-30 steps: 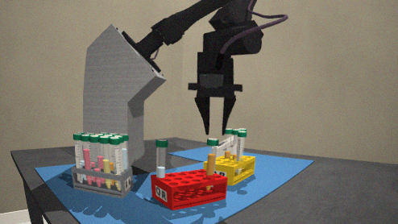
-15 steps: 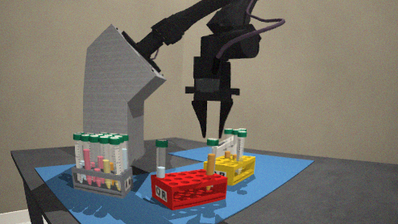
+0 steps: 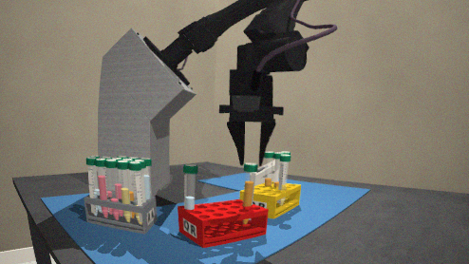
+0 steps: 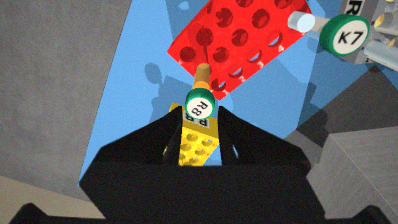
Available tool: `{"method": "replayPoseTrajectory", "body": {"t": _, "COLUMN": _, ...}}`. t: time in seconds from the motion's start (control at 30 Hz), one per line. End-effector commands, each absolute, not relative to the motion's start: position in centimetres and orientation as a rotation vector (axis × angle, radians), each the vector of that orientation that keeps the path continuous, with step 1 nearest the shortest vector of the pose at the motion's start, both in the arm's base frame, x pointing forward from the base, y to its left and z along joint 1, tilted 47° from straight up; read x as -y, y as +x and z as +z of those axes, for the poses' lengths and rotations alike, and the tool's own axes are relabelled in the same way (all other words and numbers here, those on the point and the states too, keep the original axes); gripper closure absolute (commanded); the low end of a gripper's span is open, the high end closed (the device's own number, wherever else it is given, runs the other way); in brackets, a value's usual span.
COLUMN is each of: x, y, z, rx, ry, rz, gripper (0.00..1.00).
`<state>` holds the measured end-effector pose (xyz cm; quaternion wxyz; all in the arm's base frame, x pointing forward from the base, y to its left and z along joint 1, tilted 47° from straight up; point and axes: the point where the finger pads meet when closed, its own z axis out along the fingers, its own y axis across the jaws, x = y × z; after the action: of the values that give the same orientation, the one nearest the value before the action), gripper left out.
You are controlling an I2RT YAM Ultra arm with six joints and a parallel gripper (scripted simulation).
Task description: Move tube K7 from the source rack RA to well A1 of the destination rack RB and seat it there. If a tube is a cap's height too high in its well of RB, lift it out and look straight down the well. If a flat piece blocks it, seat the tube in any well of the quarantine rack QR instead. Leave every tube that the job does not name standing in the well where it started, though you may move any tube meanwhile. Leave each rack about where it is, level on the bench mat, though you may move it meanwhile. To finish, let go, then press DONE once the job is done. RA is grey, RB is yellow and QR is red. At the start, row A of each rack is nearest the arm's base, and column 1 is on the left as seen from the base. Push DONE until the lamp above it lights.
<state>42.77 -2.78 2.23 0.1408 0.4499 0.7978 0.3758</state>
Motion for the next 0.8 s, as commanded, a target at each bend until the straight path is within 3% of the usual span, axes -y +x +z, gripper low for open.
{"method": "replayPoseTrajectory", "body": {"t": 0.0, "x": 3.1, "y": 42.6, "z": 1.7, "rx": -2.293, "ry": 1.327, "rz": 1.066, "gripper": 0.7}}
{"method": "replayPoseTrajectory", "body": {"t": 0.73, "x": 3.2, "y": 42.9, "z": 1.6, "rx": -2.279, "ry": 1.328, "rz": 1.063, "gripper": 0.7}}
{"method": "replayPoseTrajectory", "body": {"t": 0.77, "x": 3.2, "y": 42.9, "z": 1.6, "rx": -2.279, "ry": 1.328, "rz": 1.063, "gripper": 1.0}}
